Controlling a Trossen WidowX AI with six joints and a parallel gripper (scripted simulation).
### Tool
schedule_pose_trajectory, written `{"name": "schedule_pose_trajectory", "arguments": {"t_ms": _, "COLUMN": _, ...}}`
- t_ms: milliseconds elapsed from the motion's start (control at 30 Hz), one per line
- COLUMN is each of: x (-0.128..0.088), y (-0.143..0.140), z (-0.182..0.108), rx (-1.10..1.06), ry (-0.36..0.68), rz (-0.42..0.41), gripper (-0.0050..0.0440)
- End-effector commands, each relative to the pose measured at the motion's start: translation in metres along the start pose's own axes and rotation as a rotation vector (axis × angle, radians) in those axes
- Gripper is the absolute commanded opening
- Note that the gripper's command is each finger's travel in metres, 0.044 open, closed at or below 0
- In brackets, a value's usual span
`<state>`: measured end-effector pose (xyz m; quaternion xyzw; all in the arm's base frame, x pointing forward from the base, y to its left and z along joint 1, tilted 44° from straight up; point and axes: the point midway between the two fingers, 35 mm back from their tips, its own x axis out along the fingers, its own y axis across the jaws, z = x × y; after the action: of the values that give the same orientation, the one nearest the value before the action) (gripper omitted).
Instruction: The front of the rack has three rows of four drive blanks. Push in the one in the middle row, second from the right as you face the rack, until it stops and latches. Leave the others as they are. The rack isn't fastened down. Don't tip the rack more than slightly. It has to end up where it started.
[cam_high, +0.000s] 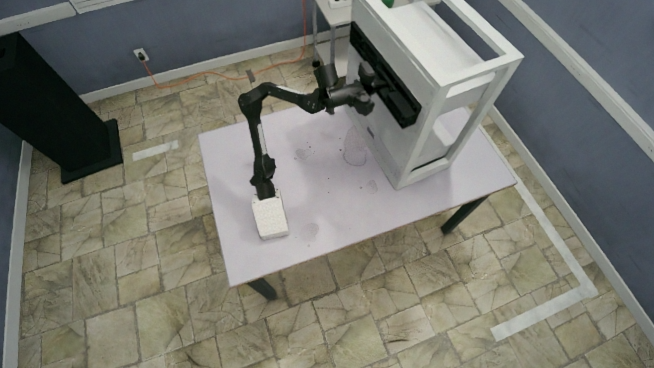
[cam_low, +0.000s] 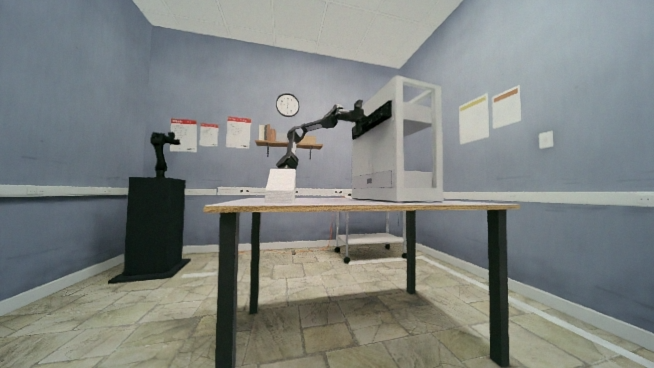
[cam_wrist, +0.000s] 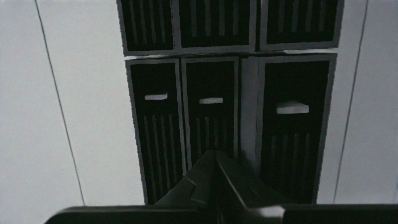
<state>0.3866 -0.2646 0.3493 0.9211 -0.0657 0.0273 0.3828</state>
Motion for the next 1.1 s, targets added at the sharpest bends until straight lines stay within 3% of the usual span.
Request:
{"name": "schedule_pose_trajectory", "arguments": {"t_ms": 0, "x": 0.0043, "y": 0.0140, "z": -0.0130, "rx": -0.030, "ry": 0.019, "rz": 0.032, "gripper": -0.0050}}
{"name": "schedule_pose_trajectory", "arguments": {"t_ms": 1067, "x": 0.0084, "y": 0.0153, "z": -0.0151, "rx": -0.030, "ry": 0.019, "rz": 0.032, "gripper": -0.0050}}
